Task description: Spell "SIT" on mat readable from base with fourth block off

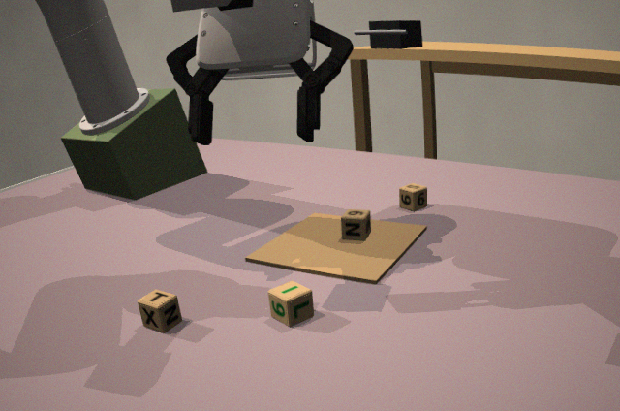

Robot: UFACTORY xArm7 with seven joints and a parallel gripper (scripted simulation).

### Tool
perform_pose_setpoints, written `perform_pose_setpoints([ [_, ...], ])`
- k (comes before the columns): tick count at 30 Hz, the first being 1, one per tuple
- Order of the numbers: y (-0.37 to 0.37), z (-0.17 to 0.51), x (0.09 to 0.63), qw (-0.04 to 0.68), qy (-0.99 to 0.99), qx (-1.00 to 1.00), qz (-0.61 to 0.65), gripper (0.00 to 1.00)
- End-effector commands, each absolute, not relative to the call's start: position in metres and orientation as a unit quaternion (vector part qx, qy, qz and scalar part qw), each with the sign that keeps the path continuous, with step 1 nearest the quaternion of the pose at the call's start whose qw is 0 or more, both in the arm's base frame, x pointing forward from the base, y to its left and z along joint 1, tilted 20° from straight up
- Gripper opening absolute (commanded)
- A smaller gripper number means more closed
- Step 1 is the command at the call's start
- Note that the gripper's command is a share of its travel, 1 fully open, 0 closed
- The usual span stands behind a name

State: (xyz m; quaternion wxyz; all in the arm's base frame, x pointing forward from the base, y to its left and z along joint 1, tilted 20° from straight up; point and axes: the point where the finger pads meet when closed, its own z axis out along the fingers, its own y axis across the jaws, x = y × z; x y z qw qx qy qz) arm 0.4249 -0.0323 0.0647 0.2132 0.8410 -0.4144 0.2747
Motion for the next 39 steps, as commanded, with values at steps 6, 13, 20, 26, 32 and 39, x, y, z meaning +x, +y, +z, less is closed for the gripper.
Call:
perform_pose_setpoints([
  [6,0.018,0.053,0.424,0.181,-0.463,0.843,0.204,1.00],
  [13,0.051,0.046,0.423,0.155,-0.487,0.843,0.165,1.00],
  [20,0.084,0.041,0.421,0.127,-0.508,0.842,0.127,1.00],
  [26,0.090,0.040,0.420,0.122,-0.512,0.842,0.120,1.00],
  [32,0.090,0.040,0.420,0.122,-0.512,0.842,0.120,1.00],
  [39,0.090,0.040,0.420,0.122,-0.512,0.842,0.120,1.00],
])
